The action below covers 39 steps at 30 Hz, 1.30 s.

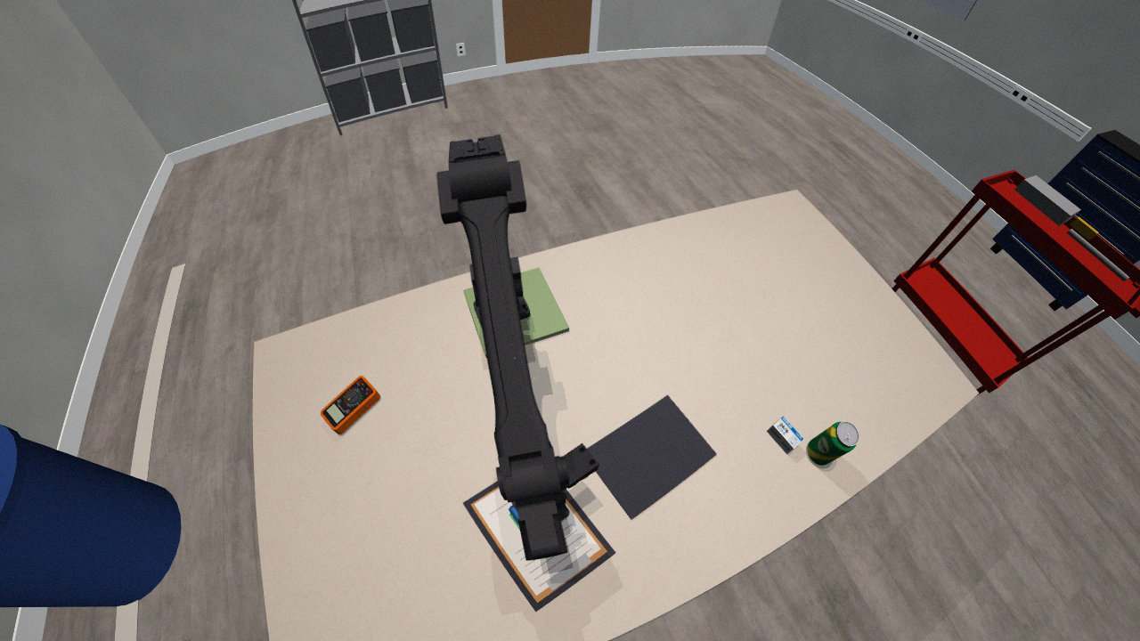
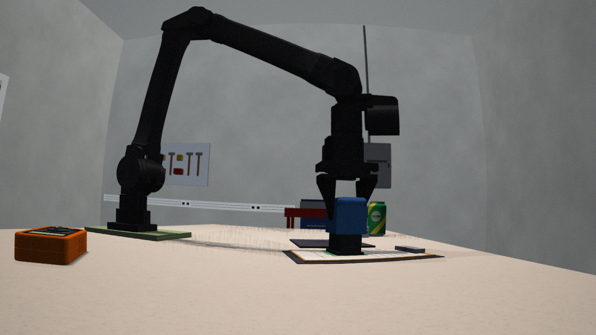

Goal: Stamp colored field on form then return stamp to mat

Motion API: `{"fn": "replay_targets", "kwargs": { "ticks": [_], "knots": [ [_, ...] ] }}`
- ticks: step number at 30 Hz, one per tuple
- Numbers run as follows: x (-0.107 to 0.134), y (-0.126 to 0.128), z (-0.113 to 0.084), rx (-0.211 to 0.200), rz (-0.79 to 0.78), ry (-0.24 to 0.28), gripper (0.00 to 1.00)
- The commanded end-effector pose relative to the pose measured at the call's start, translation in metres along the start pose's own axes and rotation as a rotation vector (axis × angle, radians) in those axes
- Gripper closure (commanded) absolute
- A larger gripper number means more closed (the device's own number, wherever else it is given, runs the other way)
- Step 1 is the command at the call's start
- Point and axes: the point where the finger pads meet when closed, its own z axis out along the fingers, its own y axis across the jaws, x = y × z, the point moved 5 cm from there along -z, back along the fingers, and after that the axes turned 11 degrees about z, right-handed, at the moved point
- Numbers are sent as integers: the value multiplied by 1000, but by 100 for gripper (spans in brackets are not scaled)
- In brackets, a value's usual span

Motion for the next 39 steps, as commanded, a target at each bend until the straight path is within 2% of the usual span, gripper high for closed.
{"fn": "replay_targets", "kwargs": {
  "ticks": [1,11,39],
  "knots": [
    [2,0,13,-5,-10,-2,67],
    [2,0,31,-5,-7,-2,67],
    [2,0,31,-5,-7,-2,67]
  ]
}}
